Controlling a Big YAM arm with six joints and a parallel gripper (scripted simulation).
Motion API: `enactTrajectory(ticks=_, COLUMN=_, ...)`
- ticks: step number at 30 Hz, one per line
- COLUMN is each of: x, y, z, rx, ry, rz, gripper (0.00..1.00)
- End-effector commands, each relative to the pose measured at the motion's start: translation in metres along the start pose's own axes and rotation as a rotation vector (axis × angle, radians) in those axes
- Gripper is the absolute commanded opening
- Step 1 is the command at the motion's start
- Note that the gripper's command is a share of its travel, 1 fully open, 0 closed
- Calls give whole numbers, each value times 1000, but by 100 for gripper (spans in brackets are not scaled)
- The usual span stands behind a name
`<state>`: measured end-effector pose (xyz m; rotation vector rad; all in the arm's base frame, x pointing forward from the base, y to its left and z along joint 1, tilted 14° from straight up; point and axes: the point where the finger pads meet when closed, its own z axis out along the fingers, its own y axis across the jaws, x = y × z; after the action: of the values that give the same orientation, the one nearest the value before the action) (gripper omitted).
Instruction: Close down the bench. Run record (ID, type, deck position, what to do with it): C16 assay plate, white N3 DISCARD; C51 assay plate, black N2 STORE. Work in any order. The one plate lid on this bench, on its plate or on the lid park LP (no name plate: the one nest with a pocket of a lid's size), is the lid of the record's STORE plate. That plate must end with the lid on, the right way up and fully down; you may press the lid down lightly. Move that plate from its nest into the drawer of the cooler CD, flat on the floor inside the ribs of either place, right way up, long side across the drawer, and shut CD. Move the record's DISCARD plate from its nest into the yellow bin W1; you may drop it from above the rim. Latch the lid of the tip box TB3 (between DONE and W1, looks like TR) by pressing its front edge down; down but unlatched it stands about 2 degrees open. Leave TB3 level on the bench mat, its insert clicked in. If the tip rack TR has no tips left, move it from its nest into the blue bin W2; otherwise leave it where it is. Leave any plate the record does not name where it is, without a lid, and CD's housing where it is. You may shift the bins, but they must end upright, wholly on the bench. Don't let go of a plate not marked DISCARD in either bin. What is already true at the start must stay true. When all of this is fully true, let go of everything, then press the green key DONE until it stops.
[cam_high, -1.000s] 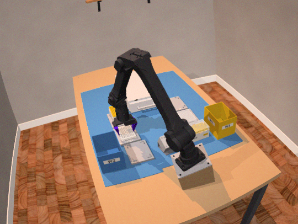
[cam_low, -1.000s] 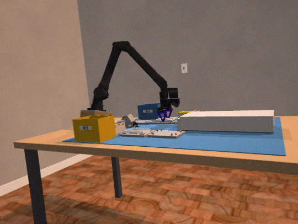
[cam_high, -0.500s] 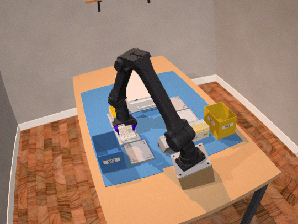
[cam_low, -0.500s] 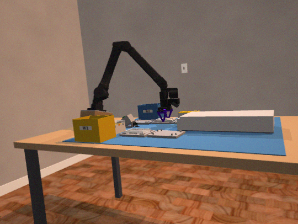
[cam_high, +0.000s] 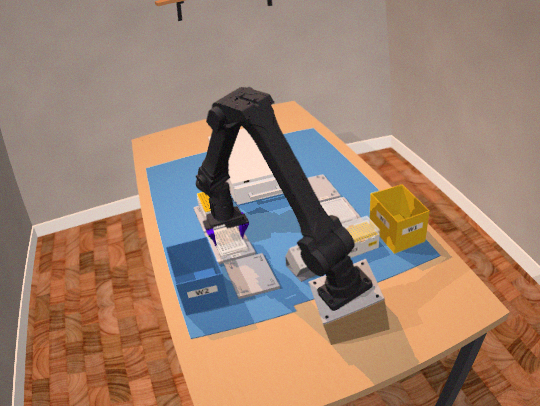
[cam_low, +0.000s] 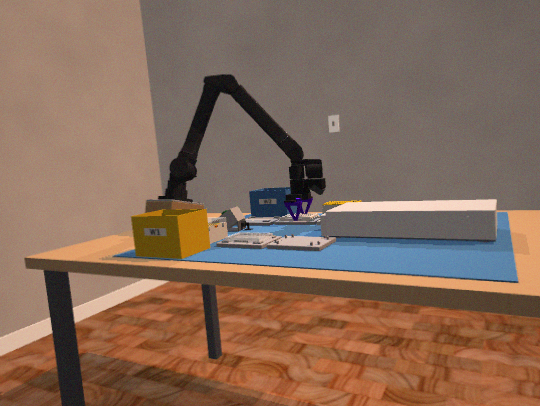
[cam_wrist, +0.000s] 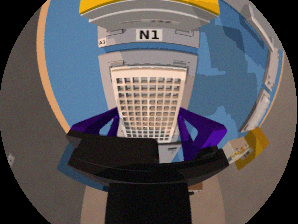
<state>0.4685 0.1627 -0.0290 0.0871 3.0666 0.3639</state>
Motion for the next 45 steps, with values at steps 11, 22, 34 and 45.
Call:
enactTrajectory(ticks=11, x=-12, y=7, z=-24, rx=-11, ry=-41, rz=-6, gripper=0)
enactTrajectory(ticks=22, x=-17, y=5, z=-30, rx=-14, ry=-51, rz=-6, gripper=0)
enactTrajectory(ticks=34, x=-19, y=5, z=-33, rx=-16, ry=-56, rz=-5, gripper=0)
enactTrajectory(ticks=45, x=-20, y=5, z=-33, rx=-16, ry=-58, rz=-5, gripper=0)
